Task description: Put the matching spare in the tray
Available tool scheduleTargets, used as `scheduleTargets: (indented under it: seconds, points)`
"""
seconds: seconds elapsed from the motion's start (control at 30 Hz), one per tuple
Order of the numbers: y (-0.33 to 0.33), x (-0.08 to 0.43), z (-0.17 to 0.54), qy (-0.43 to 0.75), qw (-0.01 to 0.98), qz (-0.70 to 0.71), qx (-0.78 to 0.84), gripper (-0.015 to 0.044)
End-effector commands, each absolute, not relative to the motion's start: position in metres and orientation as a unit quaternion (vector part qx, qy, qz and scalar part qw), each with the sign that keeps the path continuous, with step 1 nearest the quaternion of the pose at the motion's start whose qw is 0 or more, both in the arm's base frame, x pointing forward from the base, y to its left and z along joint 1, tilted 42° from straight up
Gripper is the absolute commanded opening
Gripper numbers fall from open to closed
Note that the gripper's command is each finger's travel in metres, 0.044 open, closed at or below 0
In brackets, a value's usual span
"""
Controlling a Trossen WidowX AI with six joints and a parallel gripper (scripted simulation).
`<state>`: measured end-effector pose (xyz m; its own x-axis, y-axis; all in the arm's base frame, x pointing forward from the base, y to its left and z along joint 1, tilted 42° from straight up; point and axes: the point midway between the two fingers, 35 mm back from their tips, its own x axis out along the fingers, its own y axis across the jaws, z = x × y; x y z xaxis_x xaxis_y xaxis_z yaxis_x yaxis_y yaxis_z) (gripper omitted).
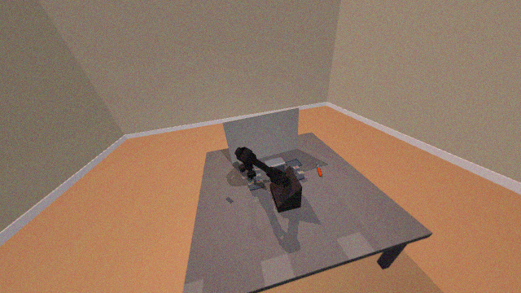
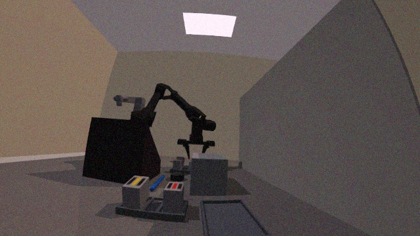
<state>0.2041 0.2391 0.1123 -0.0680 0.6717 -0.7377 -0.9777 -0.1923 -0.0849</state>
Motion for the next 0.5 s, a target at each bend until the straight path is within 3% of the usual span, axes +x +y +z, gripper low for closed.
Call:
scheduleTargets:
  seconds: [0.0, 0.47]
  points:
    - [0.242, 0.203, 0.104, 0.235, 0.592, 0.694, -0.336, 0.0300]
    - [0.256, 0.199, 0.087, 0.234, 0.592, 0.695, -0.334, 0.0300]
